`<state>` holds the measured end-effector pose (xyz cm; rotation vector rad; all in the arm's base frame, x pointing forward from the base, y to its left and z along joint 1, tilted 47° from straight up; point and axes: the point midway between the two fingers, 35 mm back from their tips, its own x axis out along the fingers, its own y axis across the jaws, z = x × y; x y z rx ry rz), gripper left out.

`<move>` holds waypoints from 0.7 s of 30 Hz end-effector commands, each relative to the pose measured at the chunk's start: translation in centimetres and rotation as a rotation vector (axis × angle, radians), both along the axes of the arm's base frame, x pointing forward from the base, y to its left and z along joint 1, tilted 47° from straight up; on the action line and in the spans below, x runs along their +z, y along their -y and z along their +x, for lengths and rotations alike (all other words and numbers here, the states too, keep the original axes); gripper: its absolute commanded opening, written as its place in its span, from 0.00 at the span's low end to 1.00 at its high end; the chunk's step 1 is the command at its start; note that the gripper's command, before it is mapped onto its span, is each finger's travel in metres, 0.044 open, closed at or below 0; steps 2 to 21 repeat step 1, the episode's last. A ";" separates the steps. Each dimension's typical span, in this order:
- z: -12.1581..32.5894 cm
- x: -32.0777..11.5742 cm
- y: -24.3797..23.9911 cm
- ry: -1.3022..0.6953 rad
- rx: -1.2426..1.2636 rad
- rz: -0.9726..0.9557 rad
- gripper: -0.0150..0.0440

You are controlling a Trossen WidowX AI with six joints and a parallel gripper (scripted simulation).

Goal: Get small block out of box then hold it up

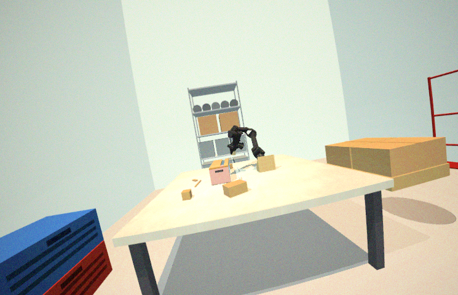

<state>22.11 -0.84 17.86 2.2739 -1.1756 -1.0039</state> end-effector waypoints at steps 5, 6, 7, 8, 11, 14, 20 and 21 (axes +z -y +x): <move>0.0 0.1 0.0 -0.004 0.004 -0.006 0.25; 0.0 0.1 0.0 -0.004 0.004 -0.006 0.25; 0.0 0.1 0.0 -0.004 0.004 -0.006 0.25; 0.0 0.1 0.0 -0.004 0.004 -0.006 0.25; 0.0 0.1 0.0 -0.004 0.004 -0.006 0.25; 0.0 0.1 0.0 -0.004 0.004 -0.006 0.25; 0.0 0.1 0.0 -0.004 0.004 -0.006 0.25; 0.0 0.1 0.0 -0.004 0.004 -0.006 0.25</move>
